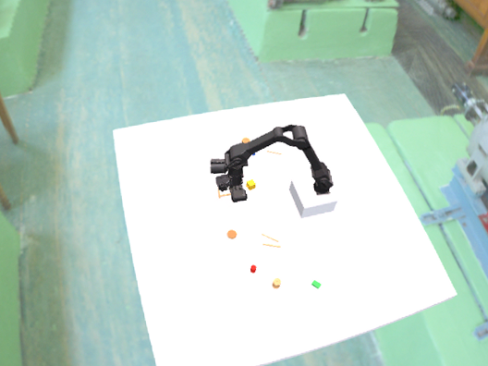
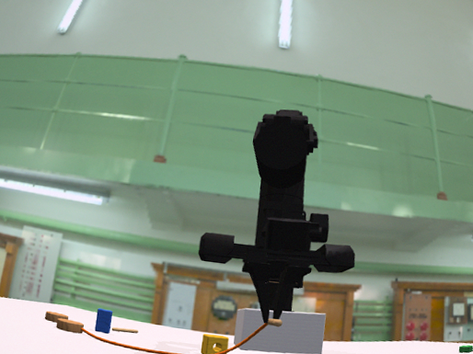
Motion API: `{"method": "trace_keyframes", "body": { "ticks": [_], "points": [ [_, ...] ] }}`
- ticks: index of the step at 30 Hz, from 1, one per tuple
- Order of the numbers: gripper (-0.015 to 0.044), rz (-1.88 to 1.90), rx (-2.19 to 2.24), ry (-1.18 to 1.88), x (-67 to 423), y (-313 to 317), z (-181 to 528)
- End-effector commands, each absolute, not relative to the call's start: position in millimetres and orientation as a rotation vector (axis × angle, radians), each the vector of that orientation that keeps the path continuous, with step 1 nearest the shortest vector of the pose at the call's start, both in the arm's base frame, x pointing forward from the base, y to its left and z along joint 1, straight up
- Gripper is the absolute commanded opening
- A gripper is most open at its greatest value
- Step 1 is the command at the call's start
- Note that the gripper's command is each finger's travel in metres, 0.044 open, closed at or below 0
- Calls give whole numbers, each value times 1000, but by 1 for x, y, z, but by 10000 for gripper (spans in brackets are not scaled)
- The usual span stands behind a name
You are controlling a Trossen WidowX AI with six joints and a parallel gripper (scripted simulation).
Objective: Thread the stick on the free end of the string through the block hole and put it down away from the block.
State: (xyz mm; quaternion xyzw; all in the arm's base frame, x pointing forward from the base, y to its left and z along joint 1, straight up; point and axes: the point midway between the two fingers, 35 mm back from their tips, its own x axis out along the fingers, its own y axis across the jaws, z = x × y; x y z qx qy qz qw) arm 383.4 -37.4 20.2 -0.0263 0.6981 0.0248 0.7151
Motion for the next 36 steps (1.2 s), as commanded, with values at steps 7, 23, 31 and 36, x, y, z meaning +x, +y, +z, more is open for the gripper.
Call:
{"method": "trace_keyframes", "body": {
  "ticks": [7, 23, 31, 36],
  "points": [
    [0, -257, 255, 1527, 392, -48, 22],
    [0, -708, 719, 1419, 400, -62, 22],
    [0, -930, 947, 1327, 404, -69, 22],
    [0, -1065, 1087, 1256, 407, -73, 22]
  ]
}}
